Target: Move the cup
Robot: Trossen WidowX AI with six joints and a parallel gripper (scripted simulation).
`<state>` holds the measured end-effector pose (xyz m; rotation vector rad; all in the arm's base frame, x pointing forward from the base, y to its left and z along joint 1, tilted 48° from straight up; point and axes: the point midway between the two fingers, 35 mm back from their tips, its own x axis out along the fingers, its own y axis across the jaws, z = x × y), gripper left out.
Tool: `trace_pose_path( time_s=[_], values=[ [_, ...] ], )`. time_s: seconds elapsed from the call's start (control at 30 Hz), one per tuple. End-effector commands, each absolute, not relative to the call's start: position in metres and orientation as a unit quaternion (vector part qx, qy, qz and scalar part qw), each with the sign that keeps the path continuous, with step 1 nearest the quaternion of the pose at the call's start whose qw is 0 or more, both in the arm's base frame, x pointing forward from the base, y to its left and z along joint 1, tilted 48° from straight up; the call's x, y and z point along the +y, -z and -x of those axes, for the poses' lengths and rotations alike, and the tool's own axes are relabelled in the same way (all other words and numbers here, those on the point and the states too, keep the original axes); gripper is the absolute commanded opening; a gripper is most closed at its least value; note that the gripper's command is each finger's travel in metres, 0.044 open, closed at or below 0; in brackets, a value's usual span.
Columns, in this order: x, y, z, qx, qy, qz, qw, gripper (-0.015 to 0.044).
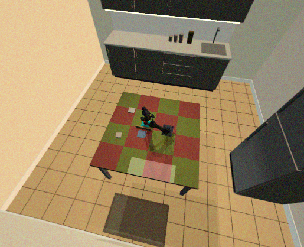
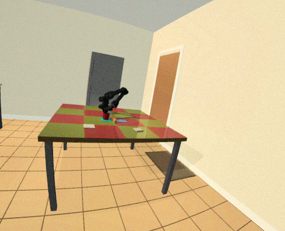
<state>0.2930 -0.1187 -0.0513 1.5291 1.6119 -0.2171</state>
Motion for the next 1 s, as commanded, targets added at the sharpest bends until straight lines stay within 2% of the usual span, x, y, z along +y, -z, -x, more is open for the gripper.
trace_pose_path(
  time_s=[0.0, 0.97],
  values=[
    [-0.119, 0.051, -0.293, 0.649, 0.087, -0.615, 0.439, 0.0128],
    [-0.142, 0.031, -0.290, 0.649, 0.088, -0.616, 0.438, 0.0128]
  ],
)
